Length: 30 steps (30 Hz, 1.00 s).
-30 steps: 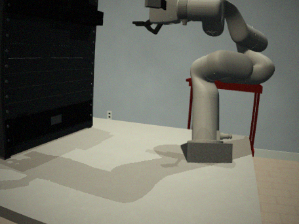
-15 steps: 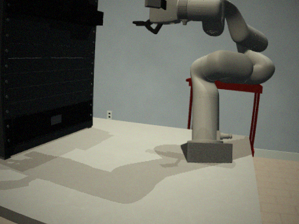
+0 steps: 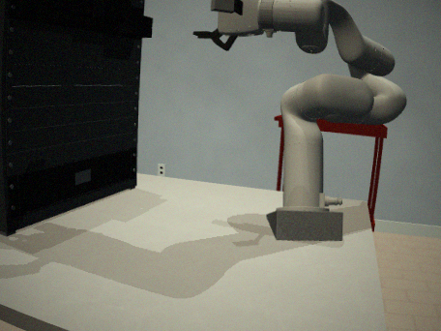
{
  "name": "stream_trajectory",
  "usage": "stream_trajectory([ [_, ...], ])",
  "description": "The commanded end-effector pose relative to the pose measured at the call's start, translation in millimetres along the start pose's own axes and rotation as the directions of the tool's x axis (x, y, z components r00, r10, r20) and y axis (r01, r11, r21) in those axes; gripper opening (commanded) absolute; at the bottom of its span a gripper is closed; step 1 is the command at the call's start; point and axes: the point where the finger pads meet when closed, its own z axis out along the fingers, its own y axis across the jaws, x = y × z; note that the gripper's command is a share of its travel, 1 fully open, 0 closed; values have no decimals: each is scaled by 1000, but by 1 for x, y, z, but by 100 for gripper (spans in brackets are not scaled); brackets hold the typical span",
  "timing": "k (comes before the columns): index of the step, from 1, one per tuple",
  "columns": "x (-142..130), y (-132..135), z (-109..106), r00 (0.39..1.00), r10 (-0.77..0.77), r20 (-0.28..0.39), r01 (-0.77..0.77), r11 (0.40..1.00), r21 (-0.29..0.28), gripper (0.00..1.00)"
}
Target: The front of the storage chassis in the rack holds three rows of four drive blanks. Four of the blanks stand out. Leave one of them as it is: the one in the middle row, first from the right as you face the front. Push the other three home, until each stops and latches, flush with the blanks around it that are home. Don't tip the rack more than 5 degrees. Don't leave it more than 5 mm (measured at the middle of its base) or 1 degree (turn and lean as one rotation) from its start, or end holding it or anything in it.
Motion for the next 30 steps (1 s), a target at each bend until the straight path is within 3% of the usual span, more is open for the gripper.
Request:
stream_trajectory([
  [1,-5,2,14,1000,2,-1,-2,1000,-2,100],
  [8,-18,3,50,1000,2,-1,-2,1000,-2,100],
  [10,-18,3,50,1000,2,-1,-2,1000,-2,100],
  [22,-41,4,114,1000,2,-1,-2,1000,-2,100],
  [30,-47,5,131,1000,2,-1,-2,1000,-2,100],
])
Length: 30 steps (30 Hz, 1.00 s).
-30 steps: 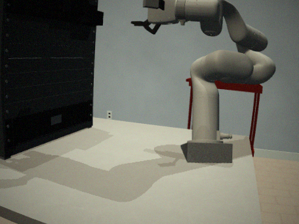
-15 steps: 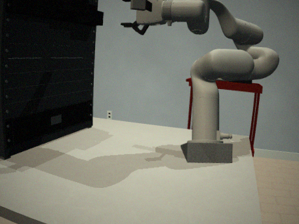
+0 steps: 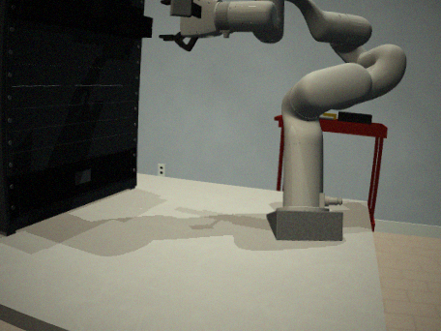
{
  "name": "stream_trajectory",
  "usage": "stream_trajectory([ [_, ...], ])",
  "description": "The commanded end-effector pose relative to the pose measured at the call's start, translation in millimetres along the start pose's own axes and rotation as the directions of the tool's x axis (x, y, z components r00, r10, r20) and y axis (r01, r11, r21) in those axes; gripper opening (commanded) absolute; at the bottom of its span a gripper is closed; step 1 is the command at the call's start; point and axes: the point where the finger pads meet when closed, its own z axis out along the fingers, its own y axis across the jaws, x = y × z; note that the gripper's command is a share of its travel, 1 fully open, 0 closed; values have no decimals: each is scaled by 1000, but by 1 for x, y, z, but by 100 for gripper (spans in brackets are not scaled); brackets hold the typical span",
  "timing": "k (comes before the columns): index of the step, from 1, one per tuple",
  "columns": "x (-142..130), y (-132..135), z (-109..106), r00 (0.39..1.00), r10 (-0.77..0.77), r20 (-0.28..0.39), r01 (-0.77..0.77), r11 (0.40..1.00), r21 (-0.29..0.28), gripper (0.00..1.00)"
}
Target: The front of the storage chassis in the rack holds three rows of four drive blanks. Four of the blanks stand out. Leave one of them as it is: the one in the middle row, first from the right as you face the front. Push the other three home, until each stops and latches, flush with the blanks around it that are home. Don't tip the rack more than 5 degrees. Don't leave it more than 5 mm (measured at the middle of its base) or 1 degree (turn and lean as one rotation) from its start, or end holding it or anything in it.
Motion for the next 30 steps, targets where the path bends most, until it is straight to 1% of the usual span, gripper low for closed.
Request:
stream_trajectory([
  [1,-1,5,13,1000,4,-5,-4,1000,-15,100],
  [6,-2,5,17,1000,4,-5,-4,1000,-15,100],
  [30,-2,5,17,1000,4,-5,-4,1000,-15,100],
])
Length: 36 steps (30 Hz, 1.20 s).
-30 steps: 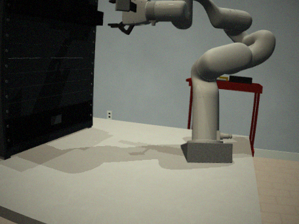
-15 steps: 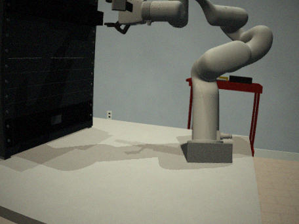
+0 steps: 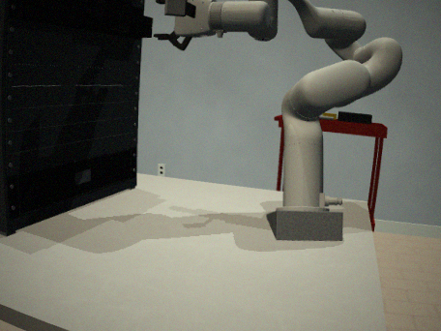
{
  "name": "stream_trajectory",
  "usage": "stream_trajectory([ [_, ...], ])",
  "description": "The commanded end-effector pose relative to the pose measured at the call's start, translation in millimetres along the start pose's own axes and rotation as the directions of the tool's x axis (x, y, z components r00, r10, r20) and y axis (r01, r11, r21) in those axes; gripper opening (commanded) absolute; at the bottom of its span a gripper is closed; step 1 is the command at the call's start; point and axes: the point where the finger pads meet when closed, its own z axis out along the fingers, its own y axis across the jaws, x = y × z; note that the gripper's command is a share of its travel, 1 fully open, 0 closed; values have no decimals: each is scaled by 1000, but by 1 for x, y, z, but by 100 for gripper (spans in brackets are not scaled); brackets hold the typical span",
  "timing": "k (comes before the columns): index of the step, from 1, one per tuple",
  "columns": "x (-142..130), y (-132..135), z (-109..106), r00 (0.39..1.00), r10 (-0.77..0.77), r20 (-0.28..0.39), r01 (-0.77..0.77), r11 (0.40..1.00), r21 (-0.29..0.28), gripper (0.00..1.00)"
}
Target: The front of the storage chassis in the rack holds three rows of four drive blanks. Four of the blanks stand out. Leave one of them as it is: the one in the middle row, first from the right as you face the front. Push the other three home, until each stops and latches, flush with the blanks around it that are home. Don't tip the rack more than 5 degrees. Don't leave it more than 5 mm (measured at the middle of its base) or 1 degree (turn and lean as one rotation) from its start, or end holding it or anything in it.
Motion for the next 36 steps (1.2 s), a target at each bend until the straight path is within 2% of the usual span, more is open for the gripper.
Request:
stream_trajectory([
  [1,0,2,0,1000,1,0,-1,1000,-3,100],
  [29,0,2,0,1000,1,0,-1,1000,-3,100],
  [30,0,2,0,1000,1,0,-1,1000,-3,0],
  [36,0,2,0,1000,1,0,-1,1000,-3,0],
])
